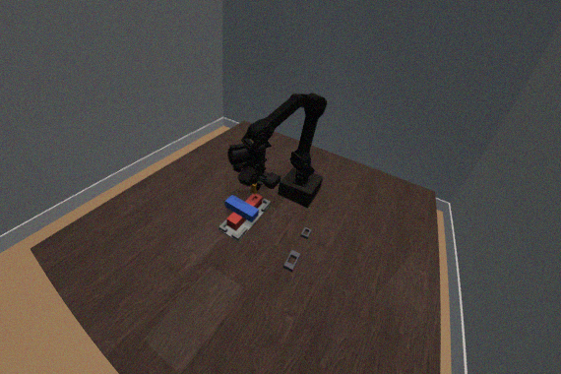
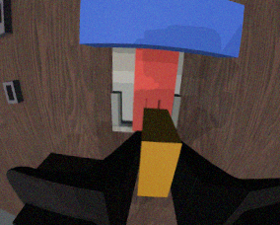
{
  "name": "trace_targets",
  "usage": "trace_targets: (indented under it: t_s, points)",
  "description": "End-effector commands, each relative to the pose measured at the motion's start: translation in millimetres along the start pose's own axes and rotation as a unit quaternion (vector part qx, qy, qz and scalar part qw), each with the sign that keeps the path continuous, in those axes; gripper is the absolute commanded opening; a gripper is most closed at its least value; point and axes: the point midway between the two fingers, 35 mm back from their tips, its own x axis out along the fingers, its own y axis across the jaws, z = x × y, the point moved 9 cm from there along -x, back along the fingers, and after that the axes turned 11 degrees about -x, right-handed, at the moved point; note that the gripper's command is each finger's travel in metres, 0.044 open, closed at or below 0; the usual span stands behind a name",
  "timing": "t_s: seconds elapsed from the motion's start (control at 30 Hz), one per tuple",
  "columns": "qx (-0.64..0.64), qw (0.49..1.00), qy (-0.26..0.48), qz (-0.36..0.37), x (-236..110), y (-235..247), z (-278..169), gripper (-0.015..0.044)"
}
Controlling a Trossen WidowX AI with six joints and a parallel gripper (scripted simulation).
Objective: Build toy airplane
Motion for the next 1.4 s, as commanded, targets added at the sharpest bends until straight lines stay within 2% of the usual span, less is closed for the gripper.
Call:
trace_targets:
  t_s: [0.0, 0.33, 1.1, 1.37]
  points:
    - [-0.002, 1.000, 0.000, -0.003, 0, 0, 0, 0.0066]
    - [-0.002, 1.000, 0.000, -0.003, 1, -2, 0, 0.0066]
    - [-0.002, 1.000, 0.000, -0.003, 38, -2, 0, 0.0066]
    - [-0.002, 1.000, 0.000, -0.003, 40, -2, 0, 0.0066]
